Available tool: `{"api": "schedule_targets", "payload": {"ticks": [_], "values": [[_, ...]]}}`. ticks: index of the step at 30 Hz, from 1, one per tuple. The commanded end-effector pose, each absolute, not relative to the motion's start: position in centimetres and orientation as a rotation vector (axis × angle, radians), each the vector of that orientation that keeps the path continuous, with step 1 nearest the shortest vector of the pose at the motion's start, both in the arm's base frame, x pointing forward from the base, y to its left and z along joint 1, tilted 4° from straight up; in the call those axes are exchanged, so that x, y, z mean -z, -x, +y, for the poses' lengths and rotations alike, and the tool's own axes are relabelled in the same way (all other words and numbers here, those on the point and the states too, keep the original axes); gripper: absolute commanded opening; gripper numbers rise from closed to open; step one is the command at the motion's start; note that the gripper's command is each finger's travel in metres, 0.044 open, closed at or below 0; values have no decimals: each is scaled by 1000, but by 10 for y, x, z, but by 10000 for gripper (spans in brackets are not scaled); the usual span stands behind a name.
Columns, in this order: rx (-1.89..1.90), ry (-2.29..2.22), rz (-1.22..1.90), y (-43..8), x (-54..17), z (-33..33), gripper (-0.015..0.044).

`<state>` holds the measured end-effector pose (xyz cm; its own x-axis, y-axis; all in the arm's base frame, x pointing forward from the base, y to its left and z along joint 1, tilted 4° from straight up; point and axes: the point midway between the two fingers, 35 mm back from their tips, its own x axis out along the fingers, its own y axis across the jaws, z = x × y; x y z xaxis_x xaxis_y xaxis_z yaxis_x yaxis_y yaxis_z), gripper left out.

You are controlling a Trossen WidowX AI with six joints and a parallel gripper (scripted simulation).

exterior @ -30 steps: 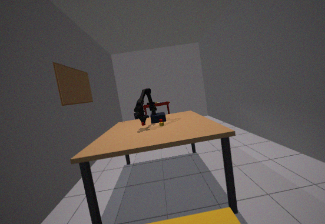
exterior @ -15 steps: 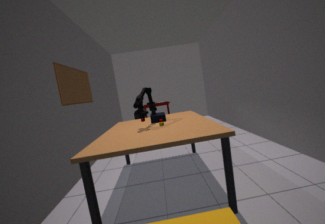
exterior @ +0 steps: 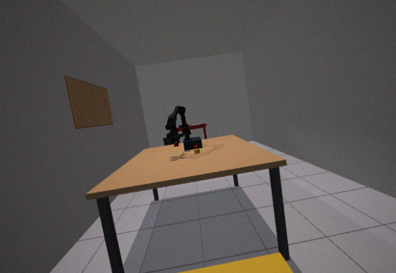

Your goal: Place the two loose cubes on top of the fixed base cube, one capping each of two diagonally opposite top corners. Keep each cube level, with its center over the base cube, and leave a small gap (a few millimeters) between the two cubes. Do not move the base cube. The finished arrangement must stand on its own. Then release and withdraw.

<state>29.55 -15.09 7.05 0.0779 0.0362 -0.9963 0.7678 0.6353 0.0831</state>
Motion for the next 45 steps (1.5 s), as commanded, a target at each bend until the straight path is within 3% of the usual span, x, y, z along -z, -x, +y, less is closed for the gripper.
{"api": "schedule_targets", "payload": {"ticks": [1, 45], "values": [[586, -682, 1417, -300, -72, -138, 105], [103, -188, 1491, -325, -76, 5, 105]]}}
